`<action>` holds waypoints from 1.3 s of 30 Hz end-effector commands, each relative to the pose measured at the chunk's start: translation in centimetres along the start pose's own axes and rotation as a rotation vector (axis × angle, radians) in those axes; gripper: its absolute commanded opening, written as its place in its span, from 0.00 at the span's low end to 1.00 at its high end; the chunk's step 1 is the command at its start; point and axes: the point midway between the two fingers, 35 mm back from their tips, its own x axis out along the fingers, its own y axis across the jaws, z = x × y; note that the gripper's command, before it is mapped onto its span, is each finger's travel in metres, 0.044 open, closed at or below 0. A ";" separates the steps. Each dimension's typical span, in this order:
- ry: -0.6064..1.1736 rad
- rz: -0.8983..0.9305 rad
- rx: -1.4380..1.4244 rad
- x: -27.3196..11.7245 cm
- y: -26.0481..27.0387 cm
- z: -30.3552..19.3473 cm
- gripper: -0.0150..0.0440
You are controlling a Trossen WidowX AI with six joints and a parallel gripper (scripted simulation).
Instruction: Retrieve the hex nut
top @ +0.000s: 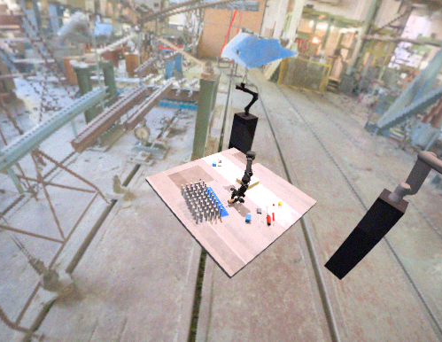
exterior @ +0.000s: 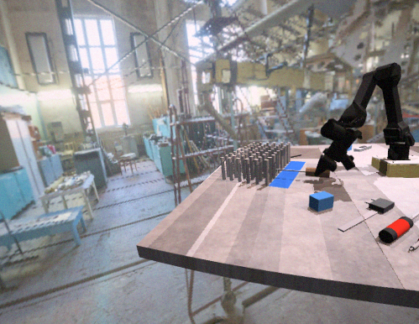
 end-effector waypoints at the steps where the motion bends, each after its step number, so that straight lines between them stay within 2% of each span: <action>1: 0.007 -0.004 0.003 0.2 -0.1 -0.6 0.25; 39: 0.010 -0.004 0.003 2.0 -0.1 -3.5 0.25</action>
